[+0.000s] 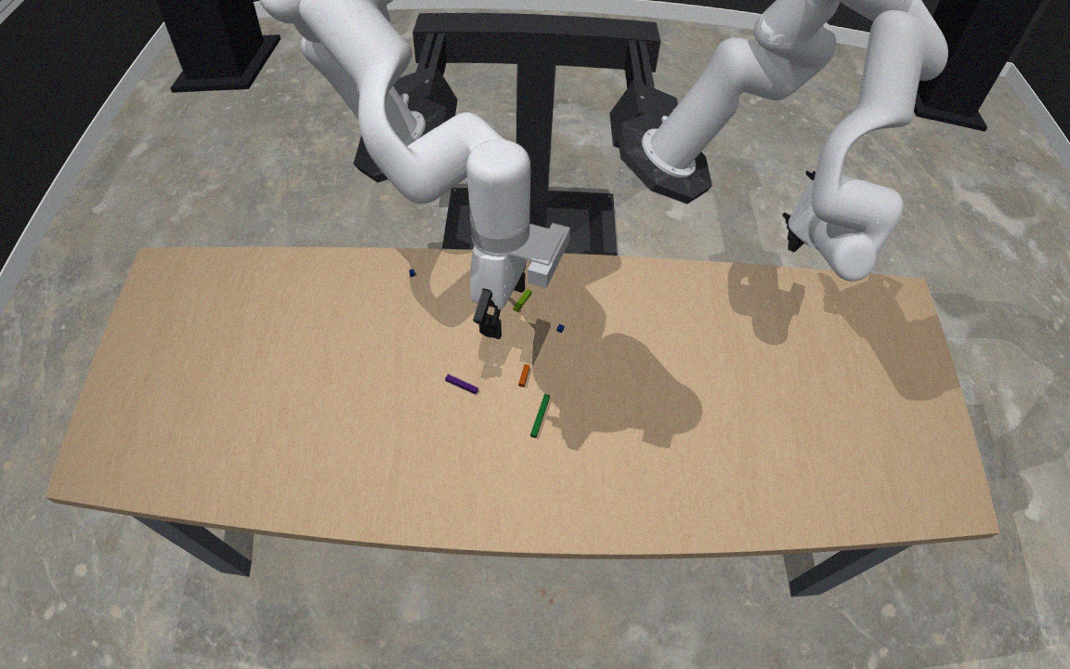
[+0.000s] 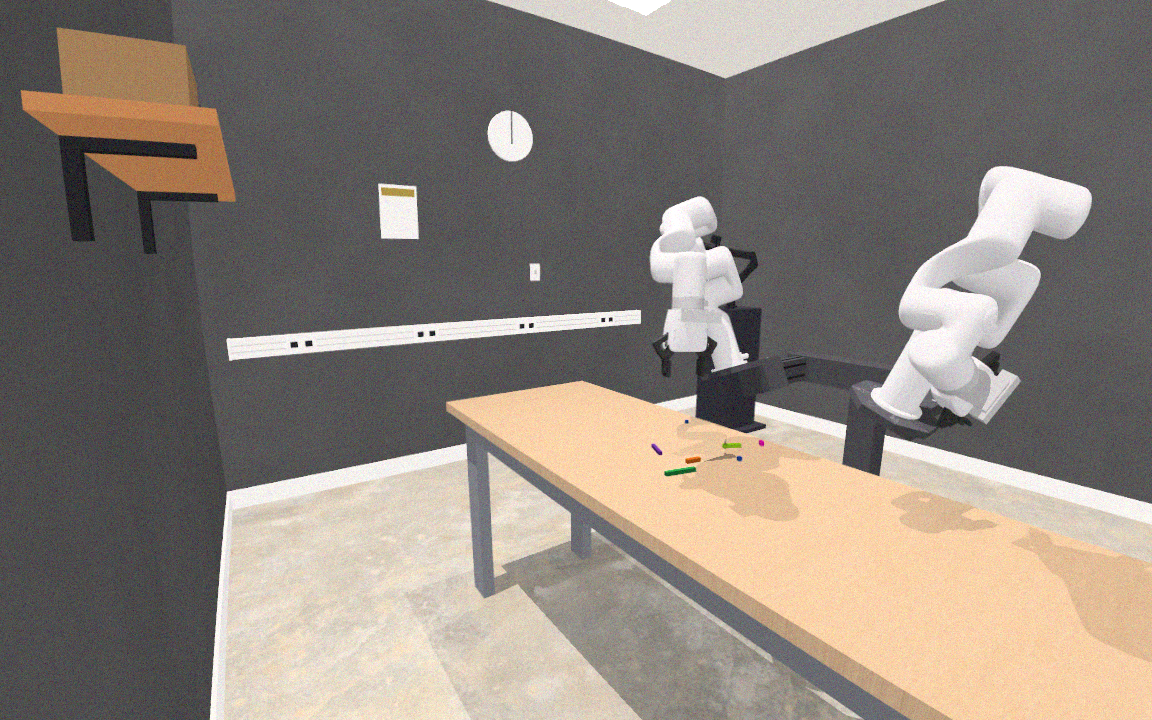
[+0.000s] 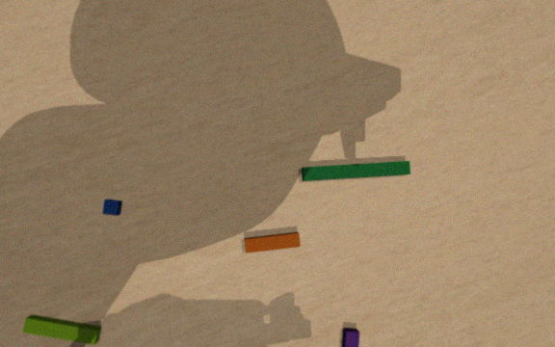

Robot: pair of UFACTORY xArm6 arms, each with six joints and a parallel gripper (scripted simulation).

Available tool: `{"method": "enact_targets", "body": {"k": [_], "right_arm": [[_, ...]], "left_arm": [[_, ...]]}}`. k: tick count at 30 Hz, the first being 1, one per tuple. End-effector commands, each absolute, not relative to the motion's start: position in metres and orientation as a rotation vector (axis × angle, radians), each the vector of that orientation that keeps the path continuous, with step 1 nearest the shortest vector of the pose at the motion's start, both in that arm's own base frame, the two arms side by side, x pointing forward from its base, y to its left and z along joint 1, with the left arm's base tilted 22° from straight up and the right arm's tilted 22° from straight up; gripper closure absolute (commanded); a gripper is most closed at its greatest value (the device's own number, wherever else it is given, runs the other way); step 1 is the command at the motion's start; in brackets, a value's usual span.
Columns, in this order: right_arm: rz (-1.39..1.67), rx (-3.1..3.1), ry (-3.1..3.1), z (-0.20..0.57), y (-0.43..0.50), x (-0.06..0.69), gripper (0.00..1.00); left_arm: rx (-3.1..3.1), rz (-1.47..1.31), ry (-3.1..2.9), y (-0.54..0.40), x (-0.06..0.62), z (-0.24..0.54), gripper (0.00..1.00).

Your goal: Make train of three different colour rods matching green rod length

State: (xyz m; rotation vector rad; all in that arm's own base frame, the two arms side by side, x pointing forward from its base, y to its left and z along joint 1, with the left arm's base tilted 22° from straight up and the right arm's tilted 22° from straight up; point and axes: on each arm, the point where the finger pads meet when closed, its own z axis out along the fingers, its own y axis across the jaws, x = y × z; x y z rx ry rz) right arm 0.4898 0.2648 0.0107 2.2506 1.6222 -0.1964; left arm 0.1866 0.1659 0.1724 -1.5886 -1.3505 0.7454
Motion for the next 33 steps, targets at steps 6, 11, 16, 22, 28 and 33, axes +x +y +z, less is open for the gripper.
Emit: {"method": "enact_targets", "body": {"k": [6, 11, 16, 22, 28, 33], "right_arm": [[-0.268, 2.101, 1.844, -0.023, 0.245, 0.423, 0.00], [-0.323, 2.018, 1.957, -0.040, 0.229, 0.383, 0.00], [-0.338, 1.995, 1.987, -0.044, 0.225, 0.372, 0.00], [-0.340, 1.993, 1.990, -0.045, 0.224, 0.370, 0.00], [-0.340, 1.993, 1.990, -0.045, 0.224, 0.370, 0.00], [-0.340, 1.993, 1.990, -0.045, 0.224, 0.370, 0.00]], "left_arm": [[-1.834, 0.828, -1.618, 0.203, 0.181, 0.184, 0.00], [-1.952, 0.780, -1.758, 0.228, 0.176, 0.196, 0.00], [-2.016, 0.724, -1.835, 0.244, 0.172, 0.206, 0.00], [-2.136, 0.518, -1.987, 0.283, 0.154, 0.236, 0.00], [-2.188, 0.287, -2.067, 0.316, 0.130, 0.269, 0.00], [-2.195, 0.162, -2.087, 0.331, 0.115, 0.287, 0.00]]}}
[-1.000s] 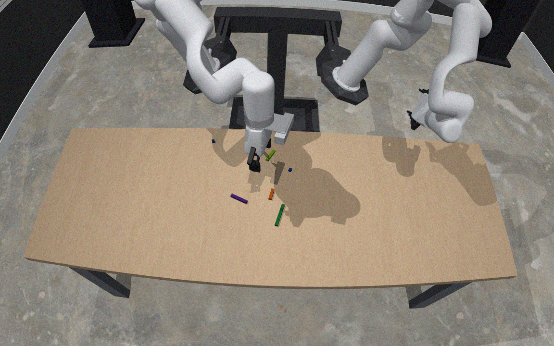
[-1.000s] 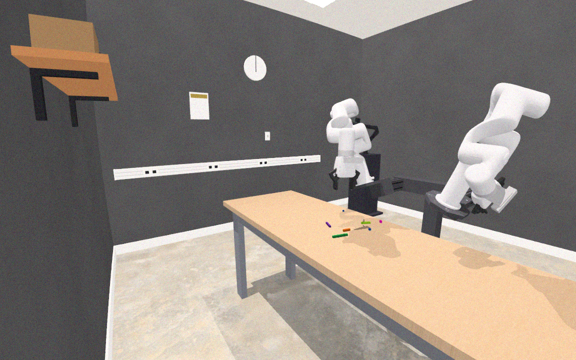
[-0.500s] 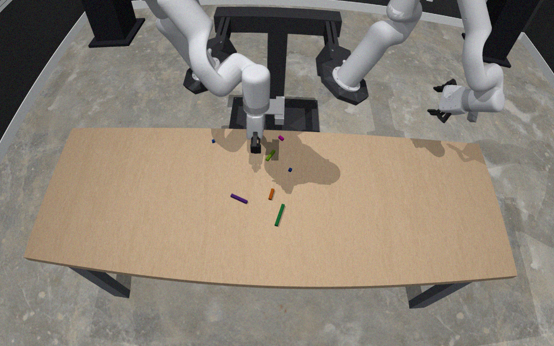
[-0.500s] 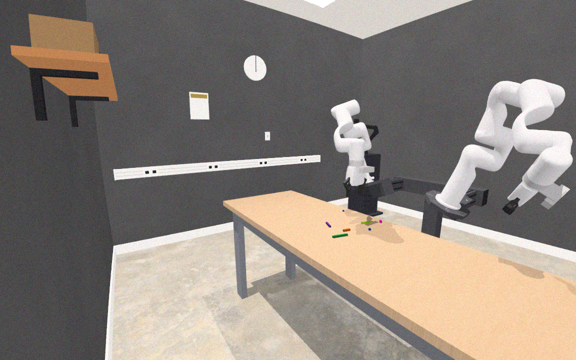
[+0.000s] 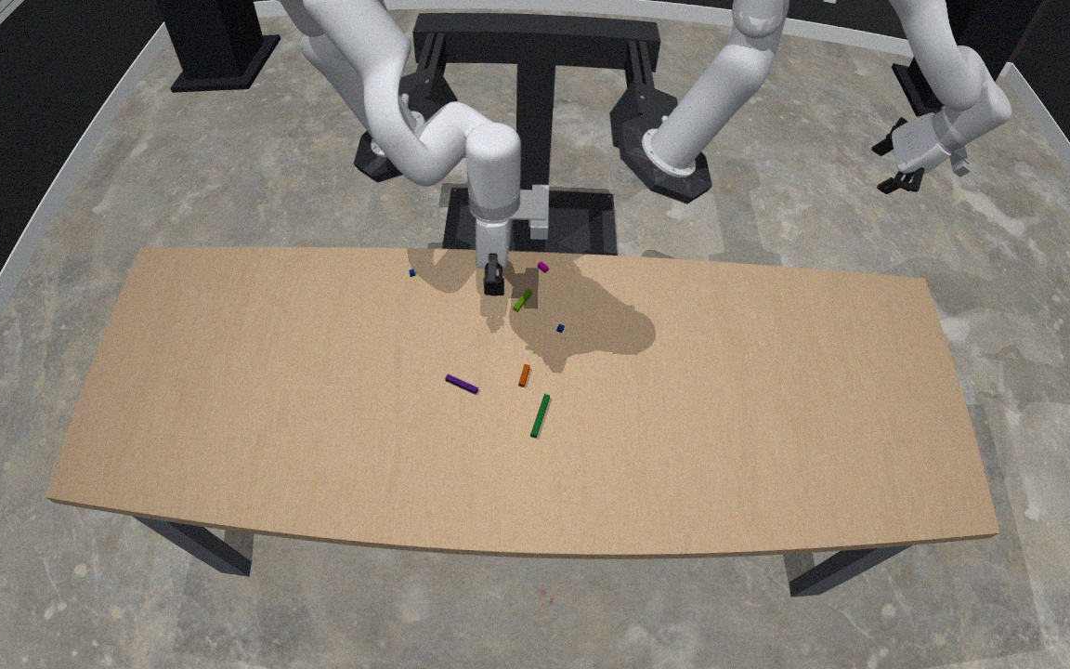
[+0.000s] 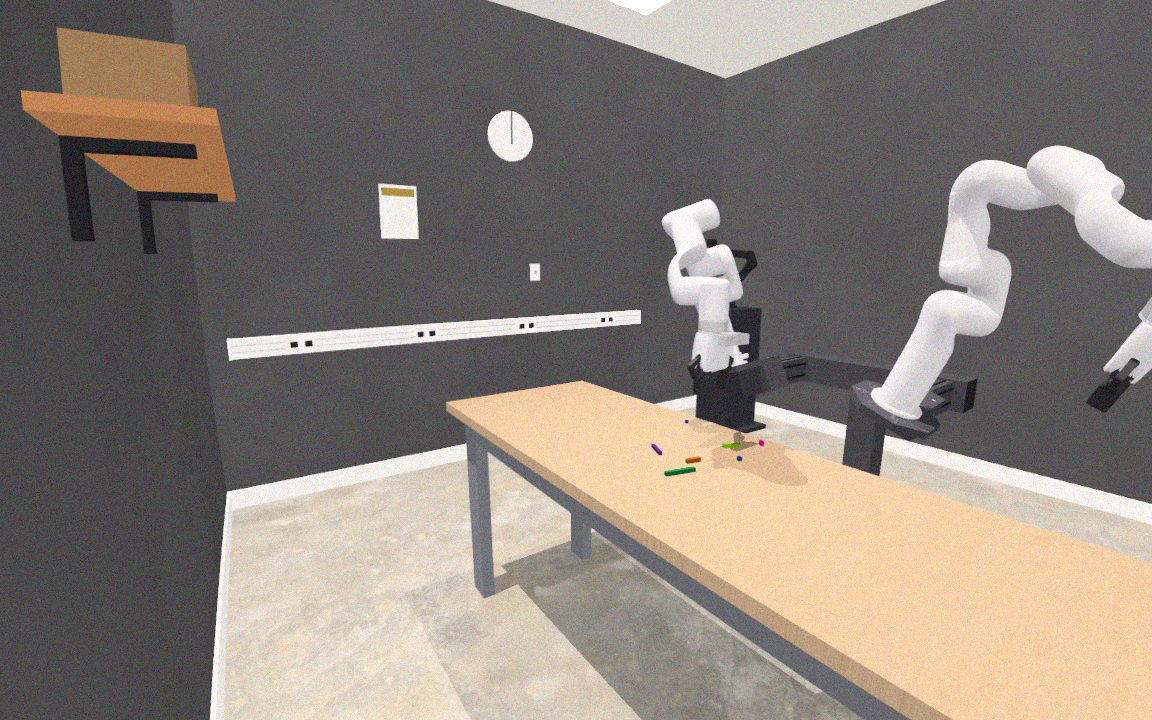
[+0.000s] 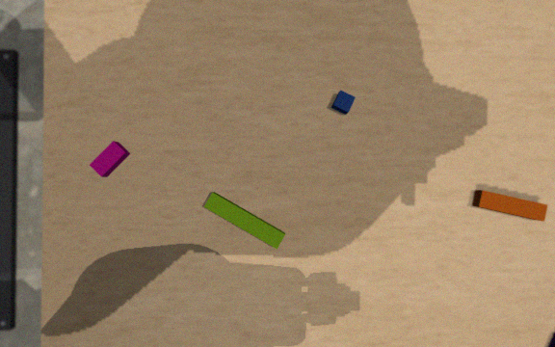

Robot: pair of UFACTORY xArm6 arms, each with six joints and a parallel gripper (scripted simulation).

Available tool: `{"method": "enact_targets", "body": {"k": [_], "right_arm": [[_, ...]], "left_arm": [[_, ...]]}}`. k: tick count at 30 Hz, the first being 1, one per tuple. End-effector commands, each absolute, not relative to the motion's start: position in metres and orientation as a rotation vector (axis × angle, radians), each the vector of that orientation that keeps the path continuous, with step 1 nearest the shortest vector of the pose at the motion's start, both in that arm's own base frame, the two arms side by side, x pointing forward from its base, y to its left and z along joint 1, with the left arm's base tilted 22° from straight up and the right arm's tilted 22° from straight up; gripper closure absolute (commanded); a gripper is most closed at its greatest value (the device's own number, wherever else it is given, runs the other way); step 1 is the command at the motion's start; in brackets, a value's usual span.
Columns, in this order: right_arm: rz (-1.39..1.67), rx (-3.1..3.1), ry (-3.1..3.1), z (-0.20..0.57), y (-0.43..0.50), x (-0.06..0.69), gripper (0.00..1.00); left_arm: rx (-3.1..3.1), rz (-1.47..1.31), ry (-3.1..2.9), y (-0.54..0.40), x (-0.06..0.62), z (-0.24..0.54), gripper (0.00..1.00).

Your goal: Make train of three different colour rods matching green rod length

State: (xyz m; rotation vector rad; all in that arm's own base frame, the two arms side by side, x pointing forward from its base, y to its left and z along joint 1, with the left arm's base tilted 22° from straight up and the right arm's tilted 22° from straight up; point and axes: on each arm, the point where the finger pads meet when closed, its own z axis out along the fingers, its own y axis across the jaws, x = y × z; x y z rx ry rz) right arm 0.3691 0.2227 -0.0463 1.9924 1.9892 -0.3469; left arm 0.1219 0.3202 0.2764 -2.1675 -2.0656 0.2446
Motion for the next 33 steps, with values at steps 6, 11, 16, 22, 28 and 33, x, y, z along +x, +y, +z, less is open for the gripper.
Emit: {"method": "enact_targets", "body": {"k": [6, 11, 16, 22, 28, 33], "right_arm": [[-0.340, 1.993, 1.990, -0.045, 0.224, 0.370, 0.00], [-0.340, 1.993, 1.990, -0.045, 0.224, 0.370, 0.00], [-0.340, 1.993, 1.990, -0.045, 0.224, 0.370, 0.00], [-0.340, 1.993, 1.990, -0.045, 0.224, 0.370, 0.00], [-0.340, 1.993, 1.990, -0.045, 0.224, 0.370, 0.00], [-0.340, 1.993, 1.990, -0.045, 0.224, 0.370, 0.00]], "left_arm": [[-2.160, -0.119, -2.082, 0.359, 0.073, 0.335, 0.00], [-2.105, -0.276, -2.045, 0.371, 0.041, 0.368, 0.00], [-2.067, -0.348, -2.016, 0.375, 0.023, 0.387, 0.00], [-2.040, -0.390, -1.994, 0.376, 0.012, 0.400, 0.00], [-2.032, -0.401, -1.987, 0.376, 0.008, 0.403, 0.00], [-2.032, -0.401, -1.987, 0.376, 0.008, 0.403, 0.00]]}}
